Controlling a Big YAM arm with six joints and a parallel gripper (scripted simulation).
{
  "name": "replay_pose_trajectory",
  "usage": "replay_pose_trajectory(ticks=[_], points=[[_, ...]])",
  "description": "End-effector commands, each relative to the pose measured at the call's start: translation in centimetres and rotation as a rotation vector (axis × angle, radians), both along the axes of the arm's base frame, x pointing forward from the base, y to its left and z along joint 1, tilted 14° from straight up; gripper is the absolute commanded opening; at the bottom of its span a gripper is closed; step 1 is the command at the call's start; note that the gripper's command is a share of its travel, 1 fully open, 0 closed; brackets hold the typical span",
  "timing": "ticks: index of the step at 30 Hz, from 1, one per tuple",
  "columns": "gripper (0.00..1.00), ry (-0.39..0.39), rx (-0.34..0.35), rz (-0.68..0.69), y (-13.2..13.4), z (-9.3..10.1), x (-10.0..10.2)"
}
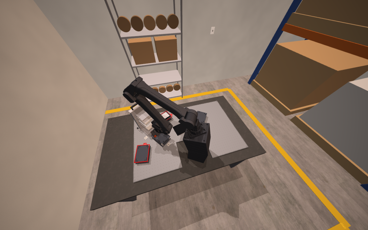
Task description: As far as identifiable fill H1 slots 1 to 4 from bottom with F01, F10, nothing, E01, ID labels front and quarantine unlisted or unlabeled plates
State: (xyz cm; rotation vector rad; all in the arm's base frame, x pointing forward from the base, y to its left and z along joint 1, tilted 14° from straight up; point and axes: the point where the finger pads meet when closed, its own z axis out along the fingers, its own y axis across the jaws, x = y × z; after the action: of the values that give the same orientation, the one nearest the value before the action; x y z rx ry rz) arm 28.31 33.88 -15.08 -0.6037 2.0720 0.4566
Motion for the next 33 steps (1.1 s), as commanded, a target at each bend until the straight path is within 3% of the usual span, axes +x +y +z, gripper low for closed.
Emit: replay_pose_trajectory(ticks=[1,20,22,23,31,33], points=[[1.00,-0.001,0.019,0.005,0.5,-0.3,-0.4],[1.00,0.001,0.017,0.005,0.9,-3.2,-0.3],[1.00,0.001,0.017,0.005,0.9,-3.2,-0.3],[1.00,-0.002,0.017,0.001,1.2,-2.3,0.4],[1.00,-0.005,-0.004,-0.003,1.3,-2.8,1.8],[1.00,-0.013,0.008,-0.003,1.8,-2.1,2.4]])
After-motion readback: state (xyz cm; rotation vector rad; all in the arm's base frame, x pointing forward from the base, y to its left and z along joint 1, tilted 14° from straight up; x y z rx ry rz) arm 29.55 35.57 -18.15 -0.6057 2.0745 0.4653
